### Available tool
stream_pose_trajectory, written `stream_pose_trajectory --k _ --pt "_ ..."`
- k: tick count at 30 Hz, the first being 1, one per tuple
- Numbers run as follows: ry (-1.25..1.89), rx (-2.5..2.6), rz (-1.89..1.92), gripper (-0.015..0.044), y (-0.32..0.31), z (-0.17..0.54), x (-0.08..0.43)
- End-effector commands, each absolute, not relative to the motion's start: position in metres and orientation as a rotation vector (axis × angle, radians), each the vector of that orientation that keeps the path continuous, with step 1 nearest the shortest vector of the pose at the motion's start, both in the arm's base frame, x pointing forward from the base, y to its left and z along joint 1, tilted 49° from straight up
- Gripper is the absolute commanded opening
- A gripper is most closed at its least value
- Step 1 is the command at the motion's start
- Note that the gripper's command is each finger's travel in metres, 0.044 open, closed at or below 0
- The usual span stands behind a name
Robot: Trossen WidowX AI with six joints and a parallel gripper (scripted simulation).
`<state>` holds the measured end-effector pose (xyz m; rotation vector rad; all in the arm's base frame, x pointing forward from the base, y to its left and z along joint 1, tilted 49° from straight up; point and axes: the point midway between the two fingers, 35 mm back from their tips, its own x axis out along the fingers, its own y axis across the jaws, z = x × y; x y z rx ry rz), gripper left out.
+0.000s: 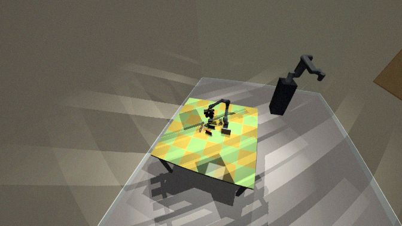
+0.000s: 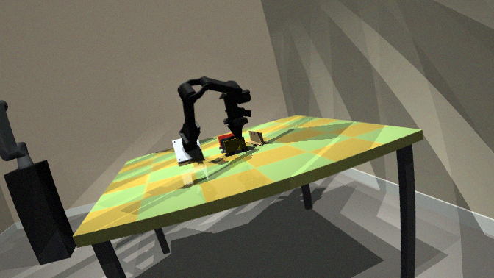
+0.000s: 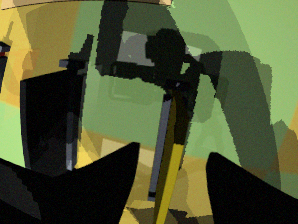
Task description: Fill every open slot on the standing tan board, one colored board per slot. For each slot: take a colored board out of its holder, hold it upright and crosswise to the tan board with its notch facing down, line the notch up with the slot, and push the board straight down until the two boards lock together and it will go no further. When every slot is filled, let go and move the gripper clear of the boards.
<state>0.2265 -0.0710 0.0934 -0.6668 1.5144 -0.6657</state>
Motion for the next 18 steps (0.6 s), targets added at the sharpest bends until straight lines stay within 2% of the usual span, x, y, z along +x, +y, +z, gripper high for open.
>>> stream_pose_trajectory --k 1,18 --pt "1.513 -0.673 -0.668 0.0186 -0.076 0.09 0.226" --pt "1.512 -0.674 -0.669 0.0186 -0.096 0.072 0.224"
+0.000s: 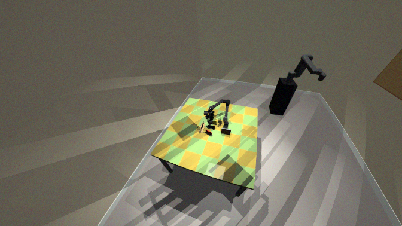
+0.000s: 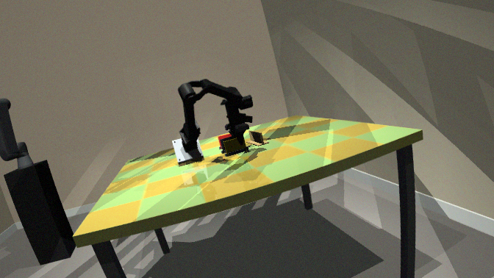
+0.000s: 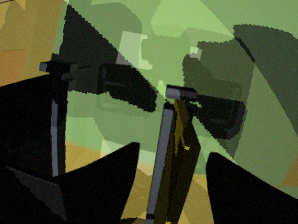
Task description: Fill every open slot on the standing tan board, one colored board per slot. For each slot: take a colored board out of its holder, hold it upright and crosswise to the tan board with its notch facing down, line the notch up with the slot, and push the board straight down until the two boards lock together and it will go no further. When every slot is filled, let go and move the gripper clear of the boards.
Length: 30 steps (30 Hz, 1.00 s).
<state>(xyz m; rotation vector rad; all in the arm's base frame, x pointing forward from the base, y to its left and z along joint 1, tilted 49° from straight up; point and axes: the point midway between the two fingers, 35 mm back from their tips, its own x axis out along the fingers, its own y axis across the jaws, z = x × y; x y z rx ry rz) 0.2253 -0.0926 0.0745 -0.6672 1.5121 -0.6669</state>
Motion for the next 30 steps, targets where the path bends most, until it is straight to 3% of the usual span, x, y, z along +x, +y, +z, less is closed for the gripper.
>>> stream_pose_trajectory --k 1,6,12,16,30 --pt "1.512 -0.674 -0.669 0.0186 -0.098 0.071 0.224" --pt "1.512 -0.674 -0.67 0.0186 -0.102 0.067 0.224" --pt "1.512 -0.674 -0.67 0.0029 -0.102 0.067 0.224" --pt "1.512 -0.674 -0.67 0.0002 -0.102 0.067 0.224" --pt "1.513 -0.674 -0.669 0.0 -0.09 0.077 0.225"
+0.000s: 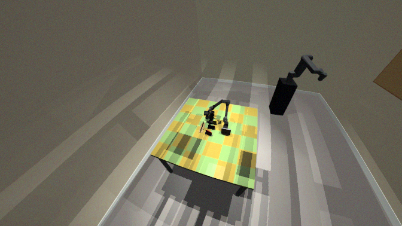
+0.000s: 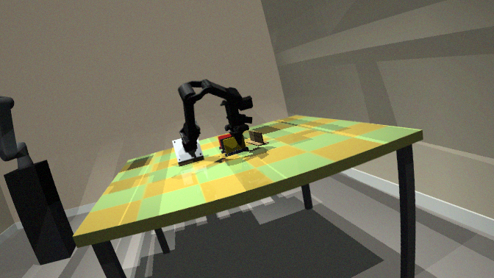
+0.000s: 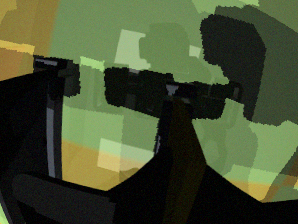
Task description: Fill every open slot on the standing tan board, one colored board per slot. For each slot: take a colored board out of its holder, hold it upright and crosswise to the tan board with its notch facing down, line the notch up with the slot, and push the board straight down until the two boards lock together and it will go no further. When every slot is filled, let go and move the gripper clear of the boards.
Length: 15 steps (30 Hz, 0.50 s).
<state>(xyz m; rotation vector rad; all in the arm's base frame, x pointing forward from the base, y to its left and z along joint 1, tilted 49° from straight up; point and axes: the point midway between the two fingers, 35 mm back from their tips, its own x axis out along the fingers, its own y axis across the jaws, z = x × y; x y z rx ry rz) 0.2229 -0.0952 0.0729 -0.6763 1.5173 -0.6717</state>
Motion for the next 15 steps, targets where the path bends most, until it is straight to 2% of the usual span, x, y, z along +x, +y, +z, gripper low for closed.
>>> stream_pose_trajectory --k 1,15 --pt "1.513 -0.673 -0.669 0.0 -0.089 0.078 0.225" --pt "1.514 -0.673 -0.667 0.0 -0.066 0.097 0.226"
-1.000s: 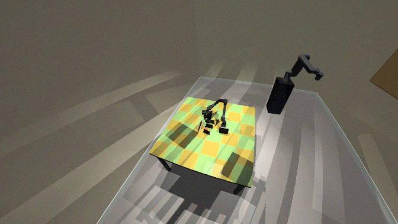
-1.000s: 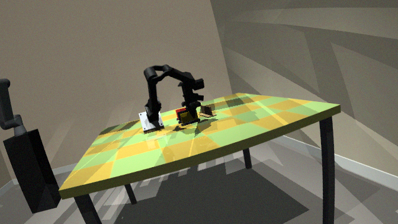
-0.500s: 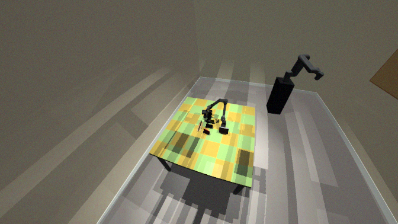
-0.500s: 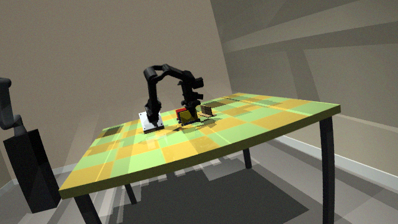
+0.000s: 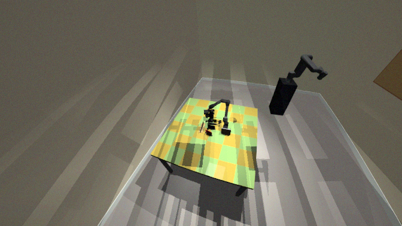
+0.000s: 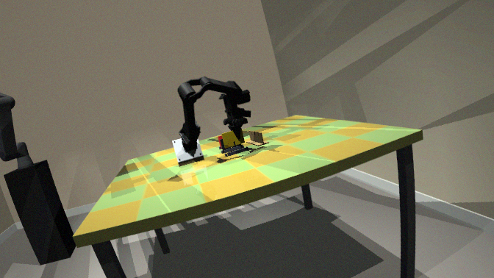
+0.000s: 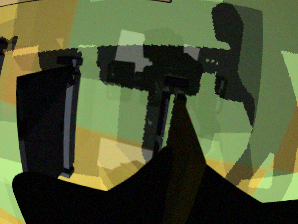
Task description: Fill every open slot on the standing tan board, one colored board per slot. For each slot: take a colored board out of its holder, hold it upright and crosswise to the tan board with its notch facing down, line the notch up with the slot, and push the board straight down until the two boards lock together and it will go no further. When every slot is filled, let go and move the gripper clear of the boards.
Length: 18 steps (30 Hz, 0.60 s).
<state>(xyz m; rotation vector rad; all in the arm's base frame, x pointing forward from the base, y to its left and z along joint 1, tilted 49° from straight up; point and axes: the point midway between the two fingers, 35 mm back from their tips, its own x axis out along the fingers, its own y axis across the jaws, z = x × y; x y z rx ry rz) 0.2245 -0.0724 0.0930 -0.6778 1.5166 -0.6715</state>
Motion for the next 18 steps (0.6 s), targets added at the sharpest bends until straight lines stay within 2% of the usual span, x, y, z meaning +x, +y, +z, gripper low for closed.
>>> stream_pose_trajectory --k 1,18 --pt "1.514 -0.672 -0.667 0.0 -0.065 0.098 0.226" --pt "1.515 -0.672 -0.666 0.0 -0.036 0.123 0.228"
